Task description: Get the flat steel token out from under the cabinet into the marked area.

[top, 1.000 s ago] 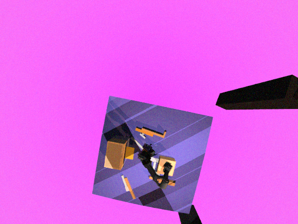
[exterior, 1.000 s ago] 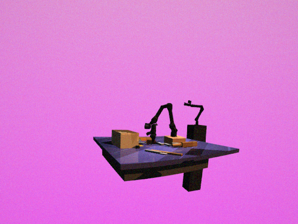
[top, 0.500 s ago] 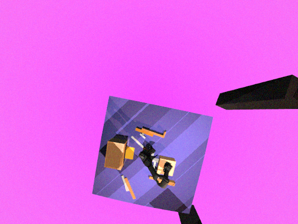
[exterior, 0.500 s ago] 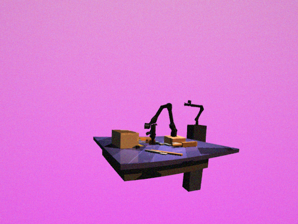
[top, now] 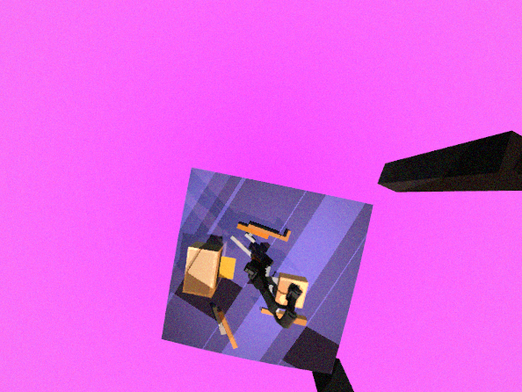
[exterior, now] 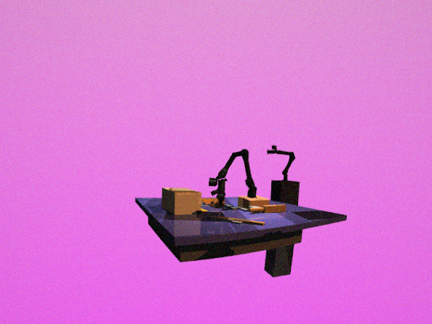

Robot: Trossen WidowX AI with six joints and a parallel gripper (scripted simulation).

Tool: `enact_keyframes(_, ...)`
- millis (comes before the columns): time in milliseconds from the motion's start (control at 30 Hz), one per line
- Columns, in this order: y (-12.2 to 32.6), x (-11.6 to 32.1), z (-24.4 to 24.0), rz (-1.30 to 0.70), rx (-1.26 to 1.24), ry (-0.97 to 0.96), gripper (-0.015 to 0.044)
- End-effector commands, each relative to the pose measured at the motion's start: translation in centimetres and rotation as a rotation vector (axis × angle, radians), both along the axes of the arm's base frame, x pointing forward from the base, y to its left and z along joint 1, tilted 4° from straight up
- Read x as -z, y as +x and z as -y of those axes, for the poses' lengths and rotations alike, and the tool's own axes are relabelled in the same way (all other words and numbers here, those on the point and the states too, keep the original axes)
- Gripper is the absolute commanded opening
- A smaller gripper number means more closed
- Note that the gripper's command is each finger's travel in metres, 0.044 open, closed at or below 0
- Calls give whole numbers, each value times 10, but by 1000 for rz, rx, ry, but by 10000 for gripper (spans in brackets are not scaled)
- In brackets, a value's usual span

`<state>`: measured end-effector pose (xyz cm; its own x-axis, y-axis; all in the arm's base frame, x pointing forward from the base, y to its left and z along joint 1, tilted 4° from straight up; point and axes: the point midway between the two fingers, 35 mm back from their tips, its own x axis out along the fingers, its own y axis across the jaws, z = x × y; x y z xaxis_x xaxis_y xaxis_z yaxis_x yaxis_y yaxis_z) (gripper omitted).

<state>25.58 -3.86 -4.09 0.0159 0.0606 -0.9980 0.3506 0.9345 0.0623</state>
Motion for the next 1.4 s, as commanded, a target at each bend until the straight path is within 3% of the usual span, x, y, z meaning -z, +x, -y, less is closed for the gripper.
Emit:
enact_keyframes(0, 1, 0, 5, 0, 3, -3, 0)
enact_keyframes(1367, 0, 2, 49, 0, 3, -7, 0)
